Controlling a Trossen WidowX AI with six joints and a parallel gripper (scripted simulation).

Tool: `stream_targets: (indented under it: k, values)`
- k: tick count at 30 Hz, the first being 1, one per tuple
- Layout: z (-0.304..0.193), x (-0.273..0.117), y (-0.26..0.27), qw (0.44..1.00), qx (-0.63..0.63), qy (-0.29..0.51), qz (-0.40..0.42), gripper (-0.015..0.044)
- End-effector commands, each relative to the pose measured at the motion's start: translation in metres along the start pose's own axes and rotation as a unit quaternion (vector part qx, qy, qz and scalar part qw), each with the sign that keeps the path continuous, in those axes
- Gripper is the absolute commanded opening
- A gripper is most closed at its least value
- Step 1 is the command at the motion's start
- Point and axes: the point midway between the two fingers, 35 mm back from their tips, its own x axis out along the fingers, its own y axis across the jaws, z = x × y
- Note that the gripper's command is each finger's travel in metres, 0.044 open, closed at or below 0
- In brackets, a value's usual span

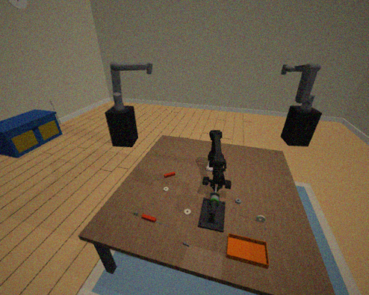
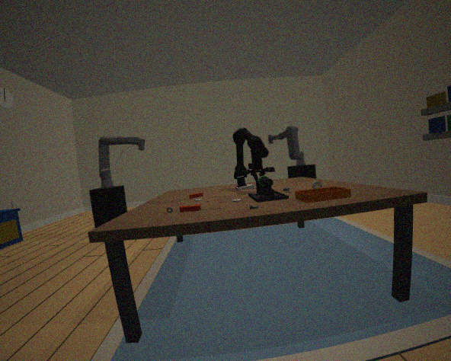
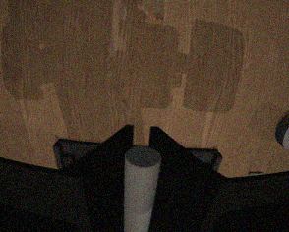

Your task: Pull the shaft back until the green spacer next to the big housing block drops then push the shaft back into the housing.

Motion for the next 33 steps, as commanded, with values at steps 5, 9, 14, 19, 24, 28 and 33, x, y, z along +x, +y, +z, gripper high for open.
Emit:
stream_targets:
  k: [5, 9, 14, 19, 24, 28, 33]
  values:
    - [0.0024, -0.0004, -0.0003, 1.0, 0.002, -0.002, -0.001, 0.0]
    - [0.0028, -0.0004, -0.0003, 1.0, 0.002, -0.002, -0.001, 0.0]
    - [0.0034, -0.0004, -0.0003, 1.0, 0.002, -0.002, -0.001, 0.0]
    - [0.004, -0.0004, -0.0004, 1.0, 0.002, -0.002, -0.001, 0.0]
    - [0.0046, -0.0004, -0.0004, 1.0, 0.002, -0.002, -0.001, 0.0]
    - [0.005, -0.0004, -0.0004, 1.0, 0.002, -0.002, -0.001, 0.0]
    - [0.0056, -0.0004, -0.0004, 1.0, 0.002, -0.002, -0.001, 0.0]
